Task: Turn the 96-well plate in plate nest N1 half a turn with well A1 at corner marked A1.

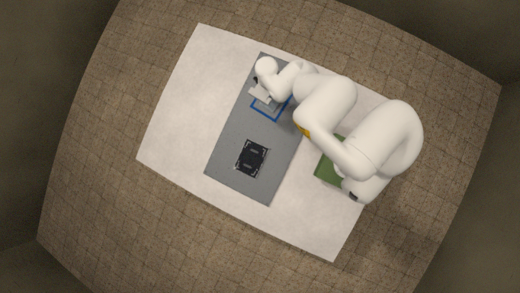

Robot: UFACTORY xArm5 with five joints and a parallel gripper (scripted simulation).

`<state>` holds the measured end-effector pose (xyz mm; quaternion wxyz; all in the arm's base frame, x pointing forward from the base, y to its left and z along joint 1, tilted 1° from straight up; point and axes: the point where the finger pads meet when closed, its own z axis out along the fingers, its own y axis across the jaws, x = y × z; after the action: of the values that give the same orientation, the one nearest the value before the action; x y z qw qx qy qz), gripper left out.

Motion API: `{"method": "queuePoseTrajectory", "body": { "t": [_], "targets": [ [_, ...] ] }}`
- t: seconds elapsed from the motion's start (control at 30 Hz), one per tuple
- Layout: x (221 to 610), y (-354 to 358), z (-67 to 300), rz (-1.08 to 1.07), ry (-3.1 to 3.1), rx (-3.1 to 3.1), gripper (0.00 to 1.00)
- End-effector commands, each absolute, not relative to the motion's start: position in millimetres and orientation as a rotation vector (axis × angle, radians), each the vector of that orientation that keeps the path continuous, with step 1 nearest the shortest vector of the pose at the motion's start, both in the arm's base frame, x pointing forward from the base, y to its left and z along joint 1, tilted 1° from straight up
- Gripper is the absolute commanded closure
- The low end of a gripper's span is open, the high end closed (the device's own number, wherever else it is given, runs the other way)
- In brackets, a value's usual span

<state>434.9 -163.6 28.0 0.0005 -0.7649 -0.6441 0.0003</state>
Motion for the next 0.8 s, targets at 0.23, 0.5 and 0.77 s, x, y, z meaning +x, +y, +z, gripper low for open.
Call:
{"method": "queuePoseTrajectory", "body": {
  "t": [0.23,0.5,0.77],
  "targets": [
    [436.8,-164.2,38.4,0.011,-2.03,-2.41,0.0],
    [436.8,-164.2,38.4,0.011,-2.03,-2.41,0.0],
    [436.8,-164.2,38.4,0.01,-1.865,-2.54,0.0]
  ]
}}
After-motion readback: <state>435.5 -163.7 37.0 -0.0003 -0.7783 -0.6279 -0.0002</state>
